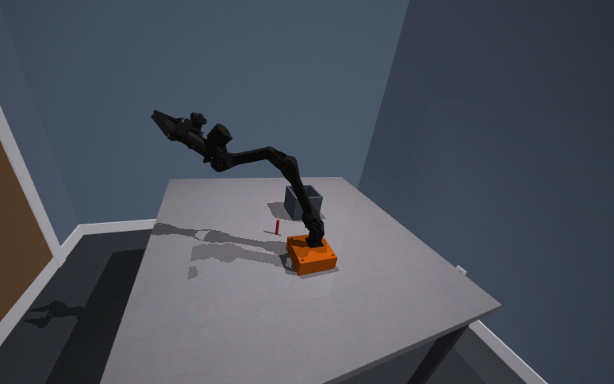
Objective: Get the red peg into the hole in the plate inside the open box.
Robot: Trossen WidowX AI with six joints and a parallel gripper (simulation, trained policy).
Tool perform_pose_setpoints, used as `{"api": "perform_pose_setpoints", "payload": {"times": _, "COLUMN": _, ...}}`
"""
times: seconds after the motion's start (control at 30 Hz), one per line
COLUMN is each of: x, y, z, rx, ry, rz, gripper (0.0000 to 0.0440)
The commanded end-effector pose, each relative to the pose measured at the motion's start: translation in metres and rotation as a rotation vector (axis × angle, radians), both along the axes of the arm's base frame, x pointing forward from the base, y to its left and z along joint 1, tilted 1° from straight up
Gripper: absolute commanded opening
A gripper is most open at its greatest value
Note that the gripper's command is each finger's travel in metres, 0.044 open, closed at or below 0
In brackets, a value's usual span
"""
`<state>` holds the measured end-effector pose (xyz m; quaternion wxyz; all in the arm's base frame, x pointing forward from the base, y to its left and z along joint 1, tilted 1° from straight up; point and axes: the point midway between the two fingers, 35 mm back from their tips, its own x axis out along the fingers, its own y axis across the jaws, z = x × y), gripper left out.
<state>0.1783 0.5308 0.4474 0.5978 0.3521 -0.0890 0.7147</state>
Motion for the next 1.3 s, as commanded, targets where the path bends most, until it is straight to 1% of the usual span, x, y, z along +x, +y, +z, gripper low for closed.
{"api": "perform_pose_setpoints", "payload": {"times": 0.0, "x": 0.006, "y": 0.000, "z": -0.002, "rx": -0.020, "ry": 0.013, "rz": -0.016, "gripper": 0.0419}}
{"api": "perform_pose_setpoints", "payload": {"times": 0.07, "x": 0.021, "y": -0.001, "z": -0.009, "rx": -0.068, "ry": 0.055, "rz": -0.045, "gripper": 0.0440}}
{"api": "perform_pose_setpoints", "payload": {"times": 0.4, "x": 0.099, "y": -0.033, "z": -0.040, "rx": -0.266, "ry": 0.316, "rz": -0.167, "gripper": 0.0440}}
{"api": "perform_pose_setpoints", "payload": {"times": 0.73, "x": 0.160, "y": -0.090, "z": -0.076, "rx": -0.420, "ry": 0.597, "rz": -0.309, "gripper": 0.0440}}
{"api": "perform_pose_setpoints", "payload": {"times": 1.0, "x": 0.191, "y": -0.148, "z": -0.109, "rx": -0.527, "ry": 0.828, "rz": -0.427, "gripper": 0.0440}}
{"api": "perform_pose_setpoints", "payload": {"times": 1.27, "x": 0.199, "y": -0.212, "z": -0.145, "rx": -0.634, "ry": 1.064, "rz": -0.535, "gripper": 0.0440}}
